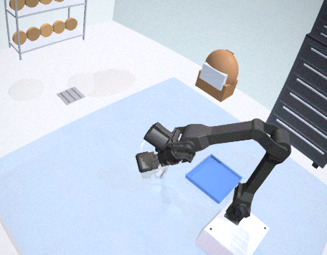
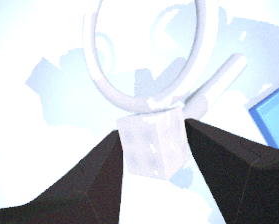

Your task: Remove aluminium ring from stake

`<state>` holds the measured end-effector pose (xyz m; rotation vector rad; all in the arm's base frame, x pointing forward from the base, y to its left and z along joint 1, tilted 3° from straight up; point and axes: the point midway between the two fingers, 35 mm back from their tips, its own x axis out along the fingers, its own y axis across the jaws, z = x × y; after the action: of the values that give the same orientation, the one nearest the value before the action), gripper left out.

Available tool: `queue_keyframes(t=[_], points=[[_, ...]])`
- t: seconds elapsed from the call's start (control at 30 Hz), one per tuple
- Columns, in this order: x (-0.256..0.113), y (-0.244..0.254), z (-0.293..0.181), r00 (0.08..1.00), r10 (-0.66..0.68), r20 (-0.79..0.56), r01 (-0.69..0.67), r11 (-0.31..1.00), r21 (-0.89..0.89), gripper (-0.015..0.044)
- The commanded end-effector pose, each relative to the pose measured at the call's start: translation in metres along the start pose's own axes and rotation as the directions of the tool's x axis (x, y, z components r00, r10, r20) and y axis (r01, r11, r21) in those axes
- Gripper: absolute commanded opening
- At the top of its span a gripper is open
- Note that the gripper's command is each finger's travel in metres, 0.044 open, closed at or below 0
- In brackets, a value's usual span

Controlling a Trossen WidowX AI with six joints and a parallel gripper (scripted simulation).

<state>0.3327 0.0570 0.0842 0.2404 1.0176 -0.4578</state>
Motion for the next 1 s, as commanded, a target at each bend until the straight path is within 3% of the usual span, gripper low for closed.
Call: queue_keyframes(t=[0.0, 0.47, 0.97], points=[[-0.004, -0.006, 0.000, 1.000, 0.019, 0.020, -0.021, 0.994, 0.104, 0.0000], [-0.006, -0.026, -0.006, 0.996, 0.048, 0.069, -0.072, 0.911, 0.406, 0.0000], [-0.007, -0.046, -0.015, 0.989, 0.075, 0.124, -0.140, 0.720, 0.680, 0.0000]])
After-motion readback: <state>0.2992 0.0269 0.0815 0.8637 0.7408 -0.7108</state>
